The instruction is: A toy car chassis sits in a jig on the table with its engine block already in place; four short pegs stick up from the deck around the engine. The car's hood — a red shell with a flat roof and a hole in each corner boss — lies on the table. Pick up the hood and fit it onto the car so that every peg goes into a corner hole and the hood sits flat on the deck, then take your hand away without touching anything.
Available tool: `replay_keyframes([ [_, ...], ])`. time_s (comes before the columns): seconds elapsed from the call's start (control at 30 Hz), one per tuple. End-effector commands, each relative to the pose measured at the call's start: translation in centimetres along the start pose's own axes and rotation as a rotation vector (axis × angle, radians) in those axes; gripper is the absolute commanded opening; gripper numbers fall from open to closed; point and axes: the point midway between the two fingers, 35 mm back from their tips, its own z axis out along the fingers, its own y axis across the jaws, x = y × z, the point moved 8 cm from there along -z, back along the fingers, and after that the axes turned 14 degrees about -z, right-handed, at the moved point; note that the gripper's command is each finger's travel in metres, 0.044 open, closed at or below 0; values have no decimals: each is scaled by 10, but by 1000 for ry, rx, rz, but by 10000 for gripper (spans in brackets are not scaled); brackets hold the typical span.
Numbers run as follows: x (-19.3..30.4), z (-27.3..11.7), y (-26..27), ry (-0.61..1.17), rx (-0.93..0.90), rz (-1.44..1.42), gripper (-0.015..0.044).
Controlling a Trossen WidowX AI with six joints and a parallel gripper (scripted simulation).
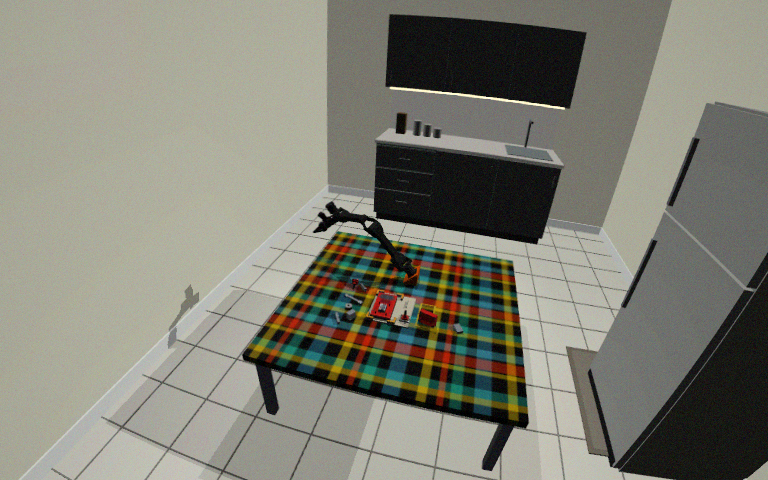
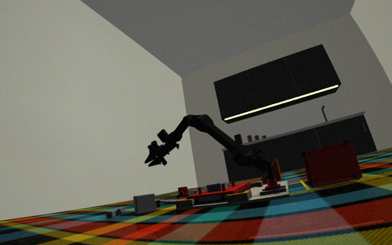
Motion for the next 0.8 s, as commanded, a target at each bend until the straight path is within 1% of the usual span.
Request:
replay_keyframes([
  [0.0, 0, 0, 0, 0, -1, 2, 193],
  [0.23, 14, 22, 7, 23, -35, 128, 9],
  [0.27, 17, 27, 8, 29, -42, 154, 0],
  [0.5, 36, 58, 24, 78, -90, 325, 0],
  [0.77, 52, 91, 65, 136, -182, 472, 0],
])
